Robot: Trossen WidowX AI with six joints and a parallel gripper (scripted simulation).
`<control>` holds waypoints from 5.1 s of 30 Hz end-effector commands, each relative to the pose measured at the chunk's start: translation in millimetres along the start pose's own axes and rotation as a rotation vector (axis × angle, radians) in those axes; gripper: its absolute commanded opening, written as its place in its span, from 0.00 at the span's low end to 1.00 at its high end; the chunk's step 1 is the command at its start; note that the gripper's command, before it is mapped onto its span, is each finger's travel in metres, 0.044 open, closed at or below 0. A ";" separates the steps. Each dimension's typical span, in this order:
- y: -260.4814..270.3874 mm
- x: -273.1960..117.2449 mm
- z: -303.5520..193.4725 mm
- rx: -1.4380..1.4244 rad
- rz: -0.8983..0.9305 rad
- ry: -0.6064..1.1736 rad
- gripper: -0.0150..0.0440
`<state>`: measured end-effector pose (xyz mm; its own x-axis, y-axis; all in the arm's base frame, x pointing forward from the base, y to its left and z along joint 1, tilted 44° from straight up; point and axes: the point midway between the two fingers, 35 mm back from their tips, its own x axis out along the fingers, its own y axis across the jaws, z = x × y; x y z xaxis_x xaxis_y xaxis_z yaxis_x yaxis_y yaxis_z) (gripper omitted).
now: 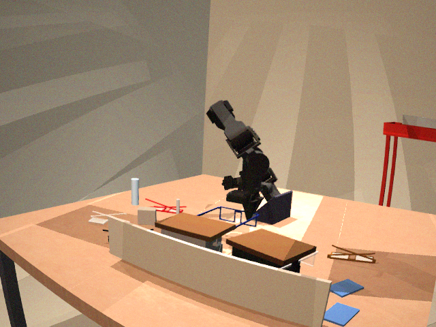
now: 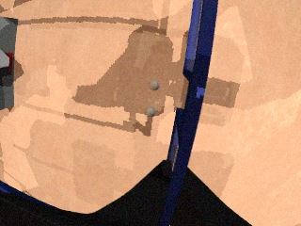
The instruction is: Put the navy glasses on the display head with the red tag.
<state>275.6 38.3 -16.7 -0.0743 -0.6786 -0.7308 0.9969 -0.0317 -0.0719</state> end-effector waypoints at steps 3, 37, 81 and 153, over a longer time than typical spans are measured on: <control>9.5 -0.1 0.1 -0.003 0.002 -0.005 0.25; 59.2 -0.4 0.5 -0.002 0.004 -0.005 0.25; 121.1 -0.6 1.3 0.001 0.007 -0.005 0.25; 98.4 -35.8 1.4 0.000 0.000 -0.002 0.44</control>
<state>386.5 53.1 -2.4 -0.0860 -0.6858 -0.7227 0.9958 -0.0358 -0.0845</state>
